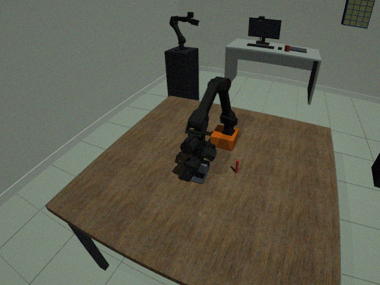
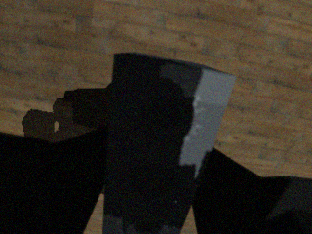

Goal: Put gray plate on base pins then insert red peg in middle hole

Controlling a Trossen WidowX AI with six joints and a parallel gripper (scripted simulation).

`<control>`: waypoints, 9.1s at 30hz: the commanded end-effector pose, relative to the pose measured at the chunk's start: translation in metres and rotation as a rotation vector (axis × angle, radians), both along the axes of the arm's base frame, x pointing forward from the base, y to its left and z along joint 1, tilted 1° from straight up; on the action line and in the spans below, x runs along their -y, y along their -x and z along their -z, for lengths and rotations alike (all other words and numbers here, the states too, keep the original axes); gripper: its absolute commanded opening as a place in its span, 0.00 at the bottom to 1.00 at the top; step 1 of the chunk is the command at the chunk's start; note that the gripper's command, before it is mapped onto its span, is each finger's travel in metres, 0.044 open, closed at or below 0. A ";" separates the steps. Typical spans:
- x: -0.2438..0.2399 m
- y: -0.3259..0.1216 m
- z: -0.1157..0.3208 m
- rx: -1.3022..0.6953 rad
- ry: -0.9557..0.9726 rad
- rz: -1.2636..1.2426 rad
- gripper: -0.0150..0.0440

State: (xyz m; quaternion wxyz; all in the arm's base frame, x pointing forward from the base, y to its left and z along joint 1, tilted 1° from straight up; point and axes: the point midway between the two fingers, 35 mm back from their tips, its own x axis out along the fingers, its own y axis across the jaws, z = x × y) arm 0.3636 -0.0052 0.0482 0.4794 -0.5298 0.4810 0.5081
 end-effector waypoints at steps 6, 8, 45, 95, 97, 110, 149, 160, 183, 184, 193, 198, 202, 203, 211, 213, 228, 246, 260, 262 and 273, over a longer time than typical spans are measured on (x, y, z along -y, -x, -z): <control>0.023 0.002 0.012 -0.001 0.001 -0.032 0.25; 0.028 0.003 0.015 0.000 0.002 -0.040 0.25; 0.033 0.003 0.035 0.000 0.003 -0.046 0.25; 0.030 0.002 -0.054 0.001 0.003 -0.046 1.00; 0.030 0.004 -0.065 0.001 0.003 -0.046 1.00; 0.005 0.008 -0.066 0.007 -0.005 0.230 1.00; -0.151 0.130 -0.060 0.040 -0.050 2.583 1.00; -0.152 0.133 -0.060 0.041 -0.050 2.645 1.00; -0.151 0.134 -0.011 0.041 -0.049 2.645 1.00; -0.151 0.134 -0.009 0.041 -0.049 2.645 1.00; -0.151 0.133 0.005 0.041 -0.049 2.645 1.00; -0.151 0.133 0.014 0.042 -0.049 2.645 1.00; -0.151 0.132 0.020 0.042 -0.049 2.645 1.00; -0.151 0.132 0.022 0.042 -0.049 2.645 1.00; -0.150 0.133 0.035 0.042 -0.049 2.645 1.00; -0.150 0.133 0.038 0.042 -0.049 2.645 1.00; -0.149 0.134 0.044 0.042 -0.049 2.645 0.56; -0.149 0.134 0.043 0.042 -0.049 2.645 0.25; -0.153 0.129 0.007 0.041 -0.050 2.645 0.25; -0.153 0.128 0.000 0.041 -0.050 2.645 0.25; -0.155 0.127 -0.034 0.041 -0.050 2.645 0.25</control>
